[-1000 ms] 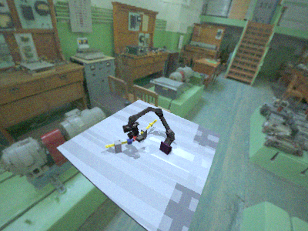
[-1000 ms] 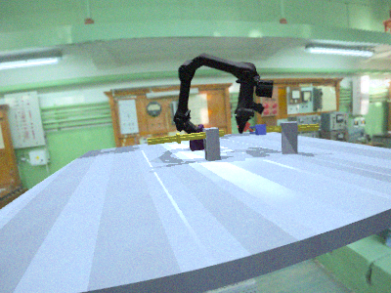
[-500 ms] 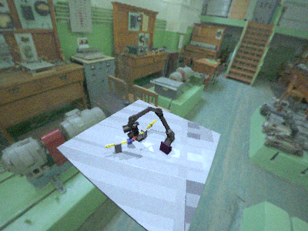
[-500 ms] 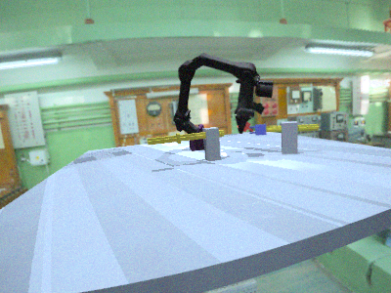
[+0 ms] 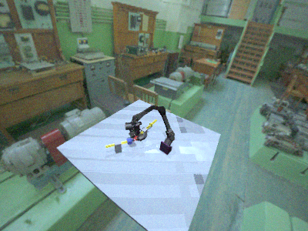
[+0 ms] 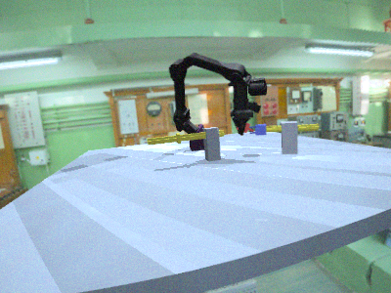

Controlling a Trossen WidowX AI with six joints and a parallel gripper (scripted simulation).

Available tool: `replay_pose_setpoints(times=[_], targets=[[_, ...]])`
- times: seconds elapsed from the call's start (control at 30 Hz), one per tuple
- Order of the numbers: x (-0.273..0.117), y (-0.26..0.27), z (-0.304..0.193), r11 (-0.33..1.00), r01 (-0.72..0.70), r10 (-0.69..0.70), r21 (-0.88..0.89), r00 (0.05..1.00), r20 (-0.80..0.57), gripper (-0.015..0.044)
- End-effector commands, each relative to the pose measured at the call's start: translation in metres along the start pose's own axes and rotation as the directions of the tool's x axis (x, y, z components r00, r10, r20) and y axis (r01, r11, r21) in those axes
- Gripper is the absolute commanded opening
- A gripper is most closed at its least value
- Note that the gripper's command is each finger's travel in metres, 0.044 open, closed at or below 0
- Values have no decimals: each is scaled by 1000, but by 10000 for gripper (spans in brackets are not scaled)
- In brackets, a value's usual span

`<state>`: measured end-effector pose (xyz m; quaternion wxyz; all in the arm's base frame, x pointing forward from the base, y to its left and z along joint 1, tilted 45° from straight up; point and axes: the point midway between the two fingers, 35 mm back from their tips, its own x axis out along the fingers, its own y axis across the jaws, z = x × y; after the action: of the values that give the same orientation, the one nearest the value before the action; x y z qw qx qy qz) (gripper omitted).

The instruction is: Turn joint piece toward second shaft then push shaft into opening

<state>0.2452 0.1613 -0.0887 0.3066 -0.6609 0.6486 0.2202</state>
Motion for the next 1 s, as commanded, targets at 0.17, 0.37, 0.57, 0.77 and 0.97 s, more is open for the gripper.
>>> replay_pose_setpoints(times=[0.17, 0.37, 0.57, 0.77, 0.97], targets=[[7, -3, -2, 997, 0, 11, -75, 990, 139, 0], [11, -6, -2, 992, 1, 27, -125, 974, 226, 0], [13, -7, -2, 989, 4, 37, -150, 963, 267, 0], [14, -8, -2, 986, 5, 44, -166, 957, 287, 0], [14, -8, -2, 986, 5, 45, -169, 956, 290, 0]])
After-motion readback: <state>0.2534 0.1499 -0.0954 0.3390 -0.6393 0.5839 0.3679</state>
